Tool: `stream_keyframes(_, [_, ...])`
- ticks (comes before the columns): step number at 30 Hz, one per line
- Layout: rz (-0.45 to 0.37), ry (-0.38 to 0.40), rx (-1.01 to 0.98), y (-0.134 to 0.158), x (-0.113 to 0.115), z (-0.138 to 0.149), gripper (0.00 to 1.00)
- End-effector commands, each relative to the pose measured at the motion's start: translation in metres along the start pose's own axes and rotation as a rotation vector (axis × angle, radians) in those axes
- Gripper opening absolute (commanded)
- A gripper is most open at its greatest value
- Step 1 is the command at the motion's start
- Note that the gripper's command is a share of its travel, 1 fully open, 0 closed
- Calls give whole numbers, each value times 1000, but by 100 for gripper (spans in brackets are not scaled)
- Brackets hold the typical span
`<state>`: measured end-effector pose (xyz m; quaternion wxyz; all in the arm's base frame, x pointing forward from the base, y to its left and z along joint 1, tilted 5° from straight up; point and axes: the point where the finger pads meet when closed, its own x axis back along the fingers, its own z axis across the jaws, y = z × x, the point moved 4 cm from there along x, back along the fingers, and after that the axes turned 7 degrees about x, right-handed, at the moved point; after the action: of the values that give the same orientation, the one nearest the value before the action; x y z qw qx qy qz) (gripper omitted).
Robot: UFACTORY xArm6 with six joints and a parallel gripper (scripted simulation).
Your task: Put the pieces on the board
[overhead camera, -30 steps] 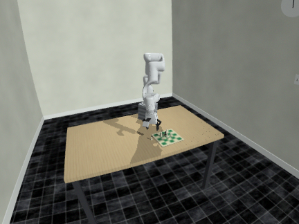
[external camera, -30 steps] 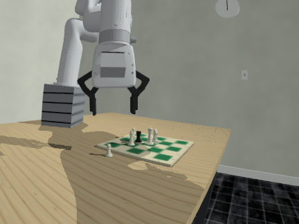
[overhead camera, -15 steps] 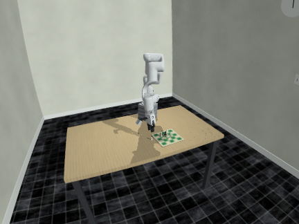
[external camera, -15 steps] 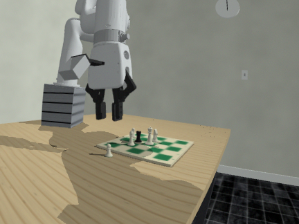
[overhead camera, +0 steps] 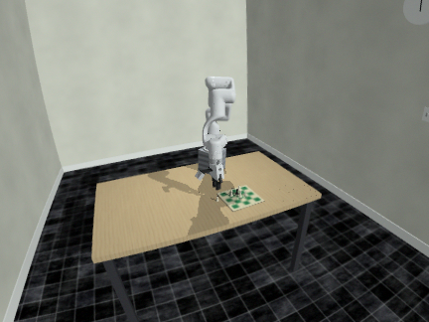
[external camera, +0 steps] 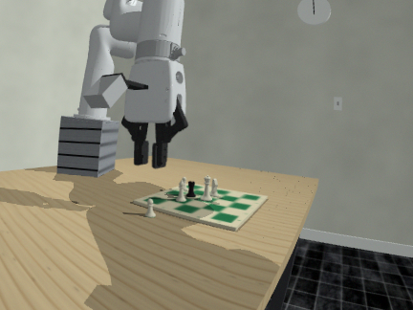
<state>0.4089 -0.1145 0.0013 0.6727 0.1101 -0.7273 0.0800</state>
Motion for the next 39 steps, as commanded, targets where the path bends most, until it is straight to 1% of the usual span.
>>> stream_keyframes(1, [3, -2, 0, -1, 1, -1, 34])
stream_keyframes(23, [3, -2, 0, -1, 0, -1, 34])
stream_keyframes(39, [3, -1, 0, -1, -14, -1, 34])
